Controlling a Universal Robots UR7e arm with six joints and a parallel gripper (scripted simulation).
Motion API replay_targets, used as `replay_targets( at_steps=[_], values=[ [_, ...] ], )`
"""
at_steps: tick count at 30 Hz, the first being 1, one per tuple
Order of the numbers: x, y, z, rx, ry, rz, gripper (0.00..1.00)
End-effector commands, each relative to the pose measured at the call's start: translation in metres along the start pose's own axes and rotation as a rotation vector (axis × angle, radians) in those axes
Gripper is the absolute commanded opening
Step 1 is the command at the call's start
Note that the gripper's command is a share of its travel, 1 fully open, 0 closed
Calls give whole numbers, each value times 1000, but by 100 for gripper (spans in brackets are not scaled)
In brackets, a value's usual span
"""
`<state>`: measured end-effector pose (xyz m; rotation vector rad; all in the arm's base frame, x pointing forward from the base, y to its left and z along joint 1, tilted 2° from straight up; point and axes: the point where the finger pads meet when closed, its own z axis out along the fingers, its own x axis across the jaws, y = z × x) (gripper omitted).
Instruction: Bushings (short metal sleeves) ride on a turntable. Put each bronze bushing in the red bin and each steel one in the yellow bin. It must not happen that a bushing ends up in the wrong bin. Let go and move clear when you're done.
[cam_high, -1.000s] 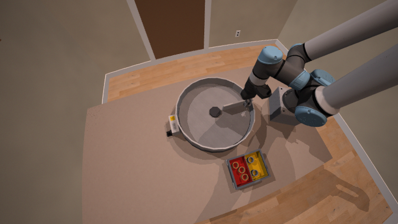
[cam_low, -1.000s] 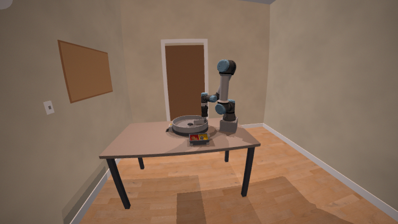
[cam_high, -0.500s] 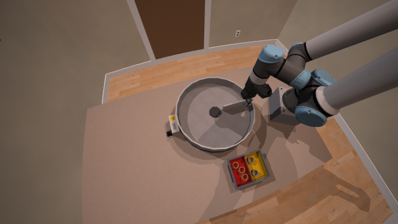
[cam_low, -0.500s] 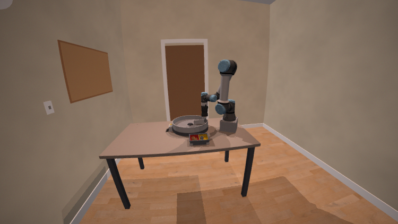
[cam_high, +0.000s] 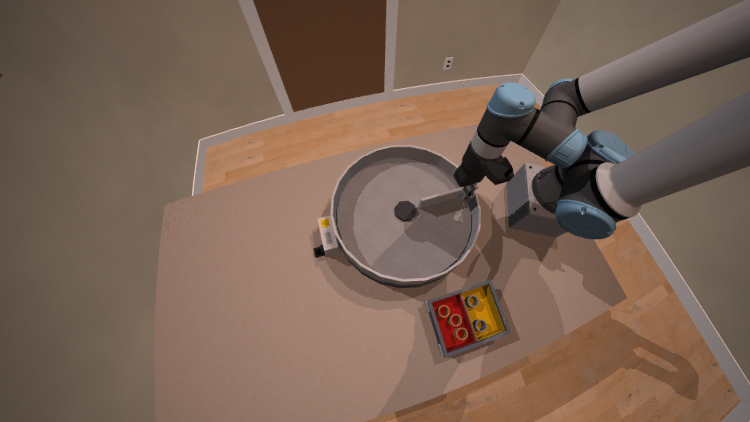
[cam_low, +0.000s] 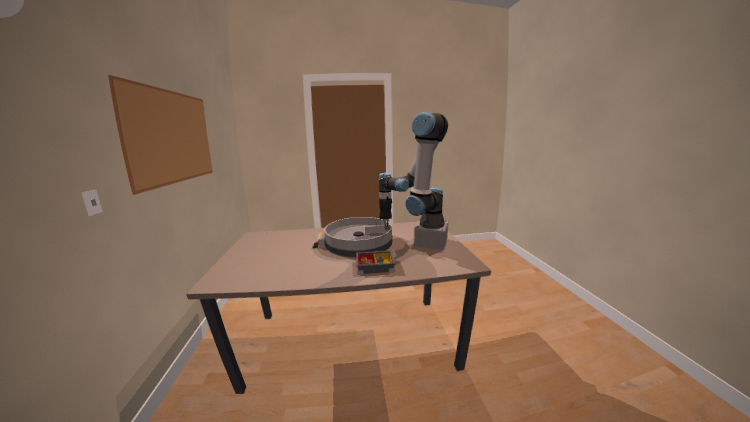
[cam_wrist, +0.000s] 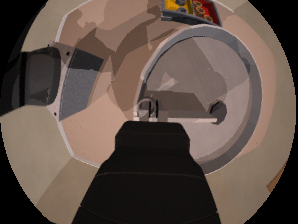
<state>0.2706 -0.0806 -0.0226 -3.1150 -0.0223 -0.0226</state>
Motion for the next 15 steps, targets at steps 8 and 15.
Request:
replay_targets(
  at_steps=[8, 15],
  values=[
    [0, 0, -4, -1, 1, 0, 0],
    [0, 0, -4, -1, 1, 0, 0]
  ],
)
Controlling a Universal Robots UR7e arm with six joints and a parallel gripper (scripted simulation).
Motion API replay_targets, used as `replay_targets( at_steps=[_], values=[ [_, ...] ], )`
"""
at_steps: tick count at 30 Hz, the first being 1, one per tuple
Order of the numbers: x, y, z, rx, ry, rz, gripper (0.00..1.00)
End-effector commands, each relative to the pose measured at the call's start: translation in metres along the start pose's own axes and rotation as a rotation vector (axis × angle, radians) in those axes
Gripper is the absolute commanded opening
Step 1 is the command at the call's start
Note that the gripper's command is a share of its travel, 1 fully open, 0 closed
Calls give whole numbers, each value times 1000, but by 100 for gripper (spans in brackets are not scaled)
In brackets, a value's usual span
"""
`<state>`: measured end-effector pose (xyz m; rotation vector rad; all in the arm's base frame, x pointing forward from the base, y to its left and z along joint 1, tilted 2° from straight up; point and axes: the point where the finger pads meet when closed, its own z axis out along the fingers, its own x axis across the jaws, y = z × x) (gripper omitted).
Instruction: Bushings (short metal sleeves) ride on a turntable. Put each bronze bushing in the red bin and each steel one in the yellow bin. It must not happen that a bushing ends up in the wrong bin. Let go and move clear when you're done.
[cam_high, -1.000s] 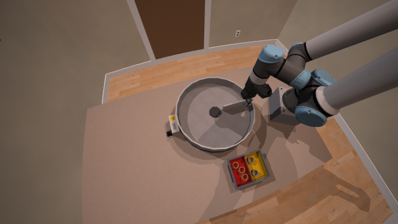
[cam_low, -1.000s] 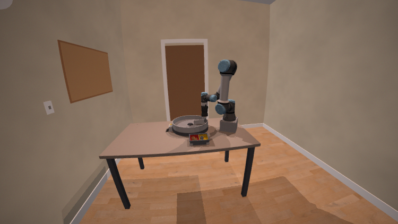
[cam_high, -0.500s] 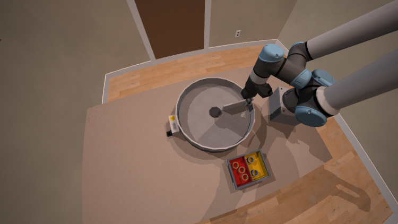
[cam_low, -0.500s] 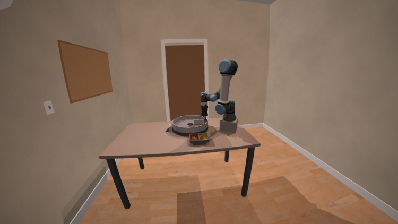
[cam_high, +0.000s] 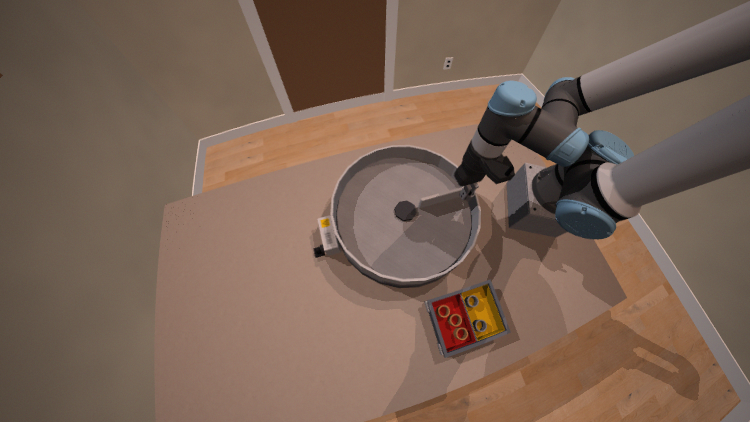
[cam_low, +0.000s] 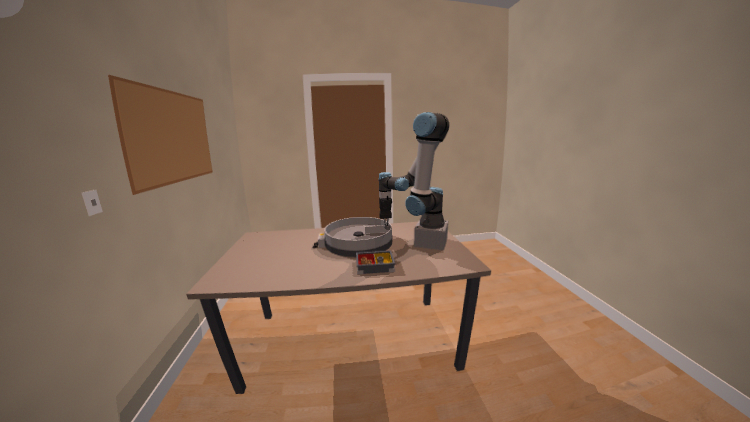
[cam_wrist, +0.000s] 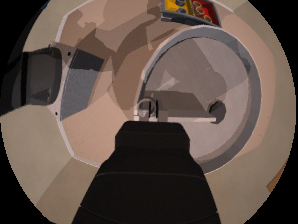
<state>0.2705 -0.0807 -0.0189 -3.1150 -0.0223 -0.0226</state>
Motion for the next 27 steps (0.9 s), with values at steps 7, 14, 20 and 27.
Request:
replay_targets(
  at_steps=[7, 14, 20, 27],
  values=[
    [0, 0, -24, -1, 1, 0, 0],
    [0, 0, -43, -1, 1, 0, 0],
    [0, 0, -48, -1, 1, 0, 0],
    [0, 0, -72, -1, 1, 0, 0]
  ],
)
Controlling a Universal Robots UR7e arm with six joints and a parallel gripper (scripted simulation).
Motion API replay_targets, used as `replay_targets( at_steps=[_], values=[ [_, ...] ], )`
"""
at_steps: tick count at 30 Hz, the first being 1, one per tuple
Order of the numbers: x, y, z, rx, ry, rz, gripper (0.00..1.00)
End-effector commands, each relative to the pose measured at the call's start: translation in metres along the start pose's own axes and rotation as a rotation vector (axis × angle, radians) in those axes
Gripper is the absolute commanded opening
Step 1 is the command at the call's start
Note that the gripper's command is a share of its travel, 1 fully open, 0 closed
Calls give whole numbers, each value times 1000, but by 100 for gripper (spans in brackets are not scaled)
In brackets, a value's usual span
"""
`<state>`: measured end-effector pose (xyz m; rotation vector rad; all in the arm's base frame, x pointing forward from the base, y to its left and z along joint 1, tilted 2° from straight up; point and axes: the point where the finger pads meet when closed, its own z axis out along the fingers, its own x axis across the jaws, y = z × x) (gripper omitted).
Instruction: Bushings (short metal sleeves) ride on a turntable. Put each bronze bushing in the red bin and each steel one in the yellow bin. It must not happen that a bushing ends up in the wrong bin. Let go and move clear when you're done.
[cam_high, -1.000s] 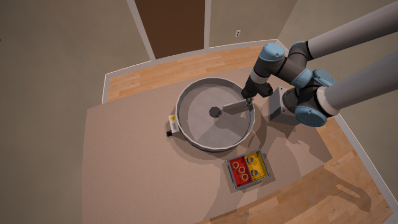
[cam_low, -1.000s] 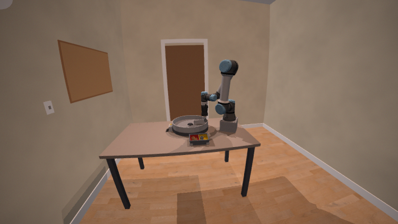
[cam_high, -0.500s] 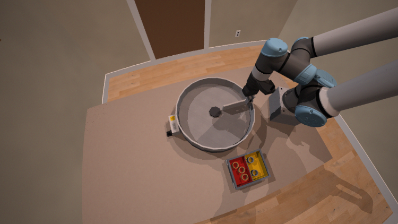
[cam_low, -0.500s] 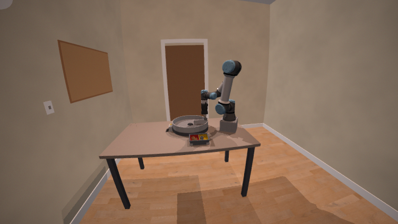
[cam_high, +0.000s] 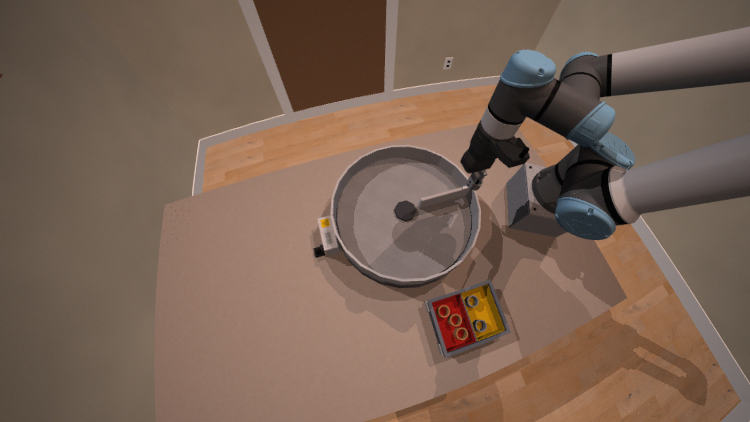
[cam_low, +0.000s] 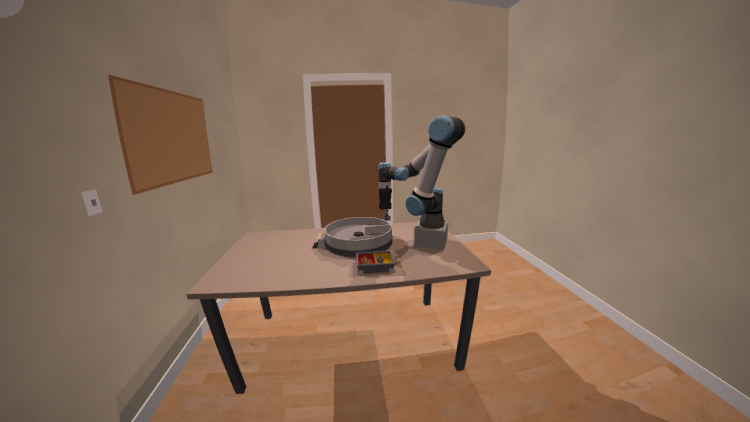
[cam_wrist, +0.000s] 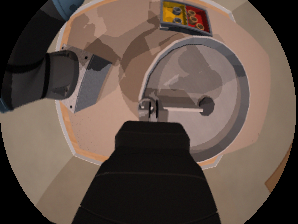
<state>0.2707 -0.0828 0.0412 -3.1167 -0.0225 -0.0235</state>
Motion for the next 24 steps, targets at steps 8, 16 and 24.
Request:
replay_targets(
  at_steps=[8, 16, 24],
  values=[
    [-1, 0, -12, 1, 0, 0, 0],
    [11, -53, -11, 1, 0, 0, 0],
    [18, -85, -12, 1, 0, 0, 0]
  ],
)
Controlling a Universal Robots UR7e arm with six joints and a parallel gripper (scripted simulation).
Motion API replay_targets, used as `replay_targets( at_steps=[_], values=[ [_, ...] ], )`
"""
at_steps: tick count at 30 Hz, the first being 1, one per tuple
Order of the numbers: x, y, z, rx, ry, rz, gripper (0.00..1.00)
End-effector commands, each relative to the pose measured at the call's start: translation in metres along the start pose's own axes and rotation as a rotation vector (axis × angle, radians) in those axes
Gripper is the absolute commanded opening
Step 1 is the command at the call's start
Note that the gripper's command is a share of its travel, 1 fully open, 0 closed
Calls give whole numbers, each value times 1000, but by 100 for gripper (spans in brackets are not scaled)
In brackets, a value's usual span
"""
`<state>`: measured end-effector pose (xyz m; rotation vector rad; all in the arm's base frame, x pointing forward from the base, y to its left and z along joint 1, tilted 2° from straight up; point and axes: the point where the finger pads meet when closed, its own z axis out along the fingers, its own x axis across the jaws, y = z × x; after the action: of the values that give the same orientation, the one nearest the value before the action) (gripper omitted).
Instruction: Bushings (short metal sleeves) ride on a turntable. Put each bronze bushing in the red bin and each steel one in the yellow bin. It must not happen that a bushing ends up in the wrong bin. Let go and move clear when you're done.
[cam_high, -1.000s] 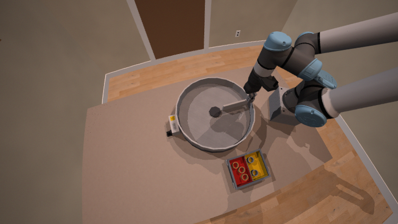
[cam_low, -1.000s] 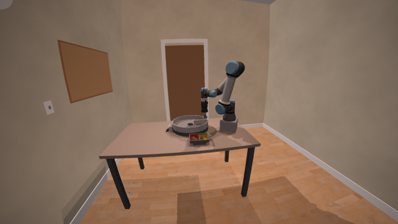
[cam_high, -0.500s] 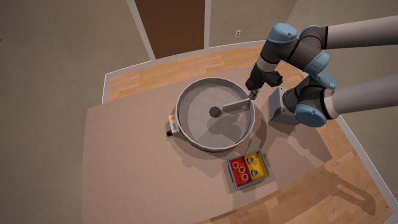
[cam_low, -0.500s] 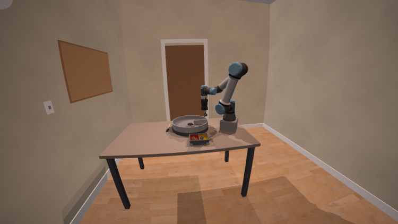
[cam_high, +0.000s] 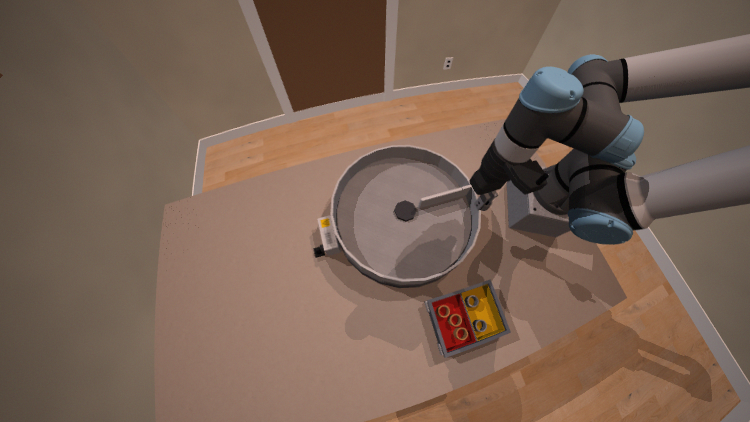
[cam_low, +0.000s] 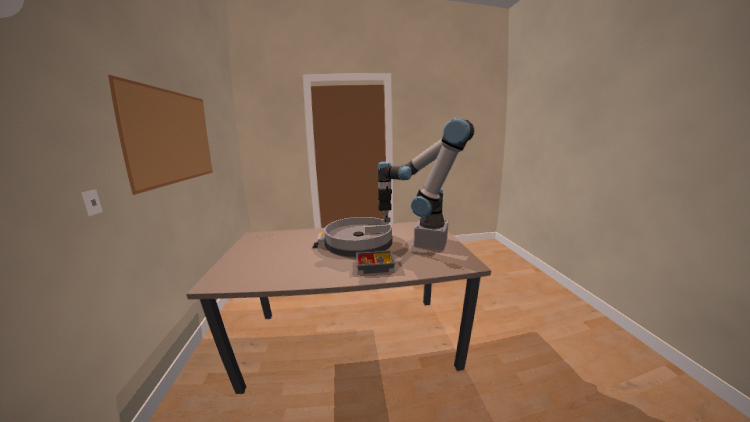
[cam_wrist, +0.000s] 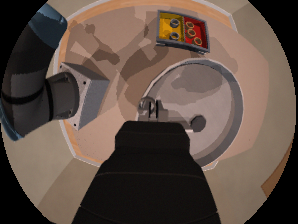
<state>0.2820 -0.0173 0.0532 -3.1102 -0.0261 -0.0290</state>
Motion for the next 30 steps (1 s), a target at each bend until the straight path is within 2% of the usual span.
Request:
replay_targets(
  at_steps=[1, 2, 5, 8, 11, 14, 15, 17, 21, 25, 29, 30],
  values=[
    [8, -30, -1, -6, -3, 2, 0],
    [10, -40, -1, -6, -3, 2, 0],
    [10, -40, -1, -6, -3, 2, 0],
    [17, -72, -1, -6, -3, 2, 0],
    [22, -93, -1, -6, -3, 2, 0],
    [22, -93, -1, -6, -3, 2, 0],
    [24, -104, -1, -6, -3, 2, 0],
    [24, -104, -1, -6, -3, 2, 0],
    [33, -145, -1, -5, -3, 2, 0],
    [34, -146, -1, -6, -3, 2, 0],
    [43, -187, -1, -5, -3, 2, 0],
    [43, -188, -1, -5, -3, 2, 0]
  ],
)
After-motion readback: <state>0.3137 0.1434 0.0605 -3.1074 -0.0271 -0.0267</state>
